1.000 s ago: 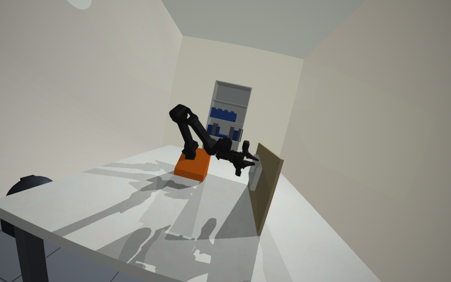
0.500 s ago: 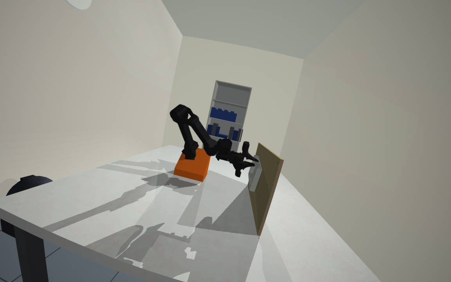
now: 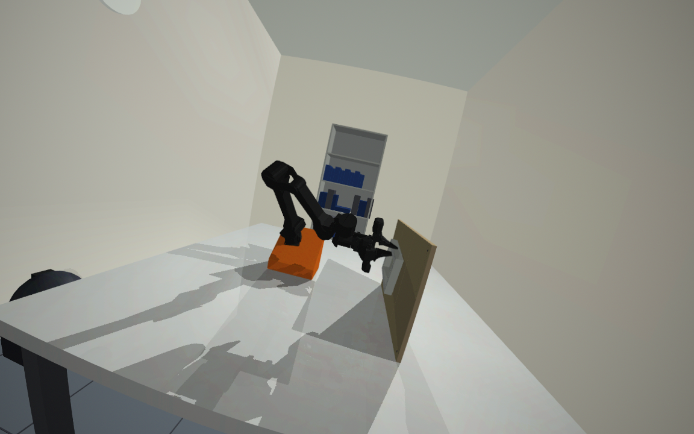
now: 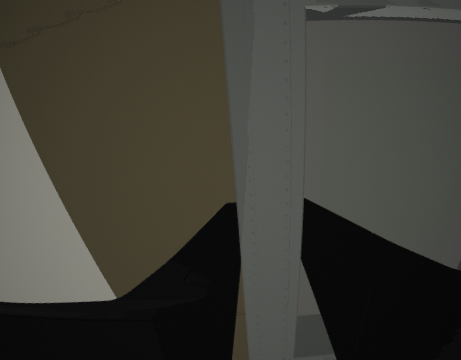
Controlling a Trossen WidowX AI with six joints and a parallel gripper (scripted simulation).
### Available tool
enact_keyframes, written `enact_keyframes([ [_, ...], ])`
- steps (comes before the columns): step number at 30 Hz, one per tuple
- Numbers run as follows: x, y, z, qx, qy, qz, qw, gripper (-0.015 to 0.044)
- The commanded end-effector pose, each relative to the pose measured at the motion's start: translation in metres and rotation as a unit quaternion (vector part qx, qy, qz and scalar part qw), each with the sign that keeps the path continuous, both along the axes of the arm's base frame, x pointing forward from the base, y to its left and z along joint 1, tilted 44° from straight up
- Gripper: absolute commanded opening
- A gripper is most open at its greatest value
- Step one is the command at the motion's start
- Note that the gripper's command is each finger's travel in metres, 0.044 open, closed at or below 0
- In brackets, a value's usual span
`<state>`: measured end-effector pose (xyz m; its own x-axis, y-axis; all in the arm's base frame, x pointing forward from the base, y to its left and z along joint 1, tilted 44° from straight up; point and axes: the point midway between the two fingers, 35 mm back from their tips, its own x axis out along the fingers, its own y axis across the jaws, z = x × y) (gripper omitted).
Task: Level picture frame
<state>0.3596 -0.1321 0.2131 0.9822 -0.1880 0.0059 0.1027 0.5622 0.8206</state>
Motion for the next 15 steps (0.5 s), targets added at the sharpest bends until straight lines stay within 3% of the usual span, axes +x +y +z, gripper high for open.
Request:
enact_keyframes([
  [1, -0.0001, -0.0002, 0.0001, -0.019, 0.002, 0.0, 1.0, 0.0],
  [15, -0.0001, -0.0001, -0.0006, -0.05, 0.007, -0.001, 0.999, 0.0],
])
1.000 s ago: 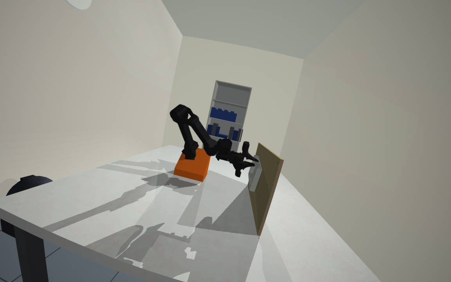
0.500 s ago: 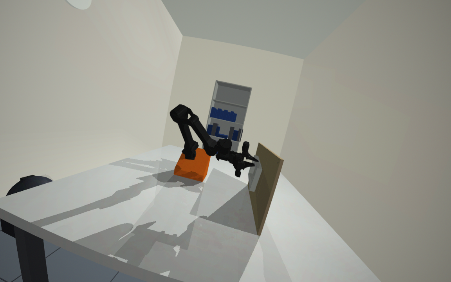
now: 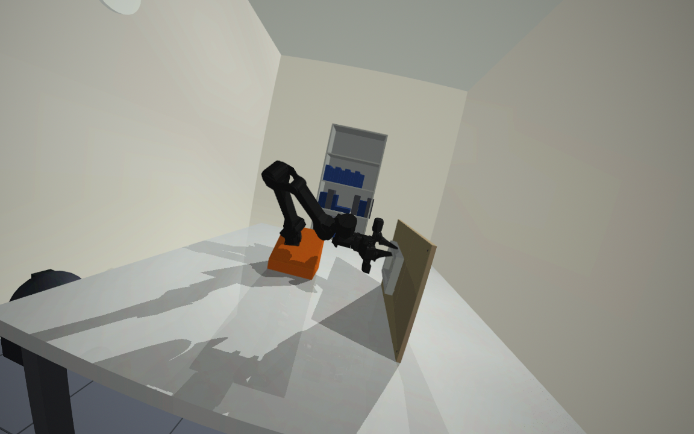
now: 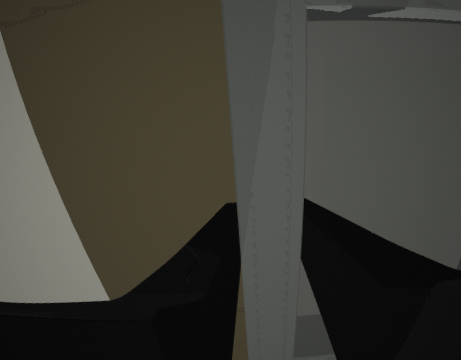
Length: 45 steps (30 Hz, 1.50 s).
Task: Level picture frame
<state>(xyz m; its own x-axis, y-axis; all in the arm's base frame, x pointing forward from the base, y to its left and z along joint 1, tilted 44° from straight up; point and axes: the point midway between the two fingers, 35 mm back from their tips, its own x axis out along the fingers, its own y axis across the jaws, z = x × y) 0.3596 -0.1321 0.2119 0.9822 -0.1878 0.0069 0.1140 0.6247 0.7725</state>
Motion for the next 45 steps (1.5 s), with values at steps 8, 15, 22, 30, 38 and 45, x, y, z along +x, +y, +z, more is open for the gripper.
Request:
enact_keyframes([
  [8, 0.0, 0.0, 0.0, -0.034, 0.004, -0.001, 0.999, 0.0],
  [15, 0.0, 0.0, 0.0, -0.049, 0.007, -0.002, 0.999, 0.0],
  [22, 0.0, 0.0, -0.001, -0.038, 0.007, -0.001, 0.999, 0.0184],
  [30, -0.007, 0.0, 0.001, -0.034, 0.005, 0.0, 0.999, 0.026],
  [38, -0.079, 0.009, 0.001, 0.021, -0.008, 0.007, 1.0, 0.026],
  [45, -0.093, 0.011, -0.001, 0.029, -0.012, 0.005, 0.999, 0.026],
])
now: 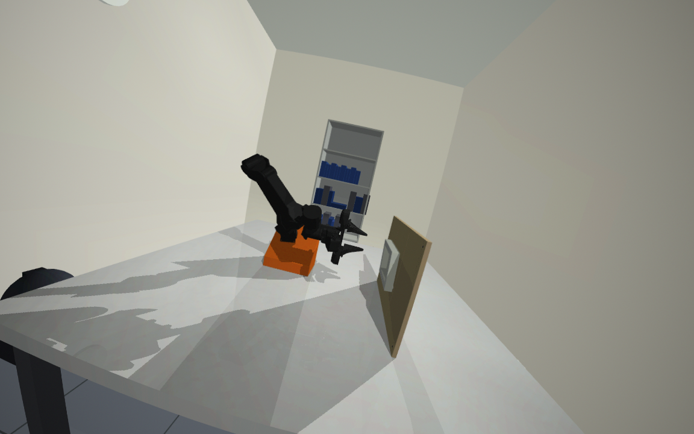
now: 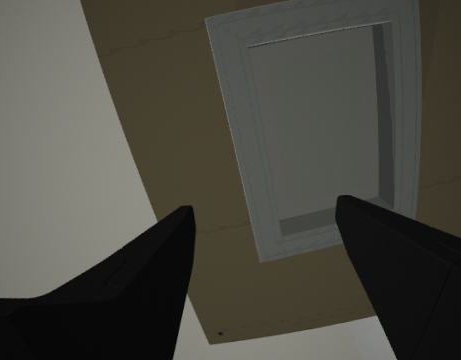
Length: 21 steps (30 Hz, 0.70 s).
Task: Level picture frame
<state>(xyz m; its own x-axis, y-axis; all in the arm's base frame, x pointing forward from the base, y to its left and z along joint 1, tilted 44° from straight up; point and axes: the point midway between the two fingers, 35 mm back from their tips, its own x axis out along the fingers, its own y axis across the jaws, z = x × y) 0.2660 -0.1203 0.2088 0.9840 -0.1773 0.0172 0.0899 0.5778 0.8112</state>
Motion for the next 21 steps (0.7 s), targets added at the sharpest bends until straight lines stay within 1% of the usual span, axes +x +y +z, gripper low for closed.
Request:
enact_keyframes([
  [1, -0.003, -0.002, 0.004, 0.002, -0.001, -0.001, 1.0, 0.026],
  [7, -0.043, 0.0, 0.026, 0.036, -0.006, 0.002, 0.999, 0.026],
  [14, -0.086, 0.026, 0.04, 0.078, -0.011, 0.005, 0.997, 0.026],
  [21, -0.089, 0.029, 0.04, 0.08, -0.011, 0.004, 0.997, 0.026],
])
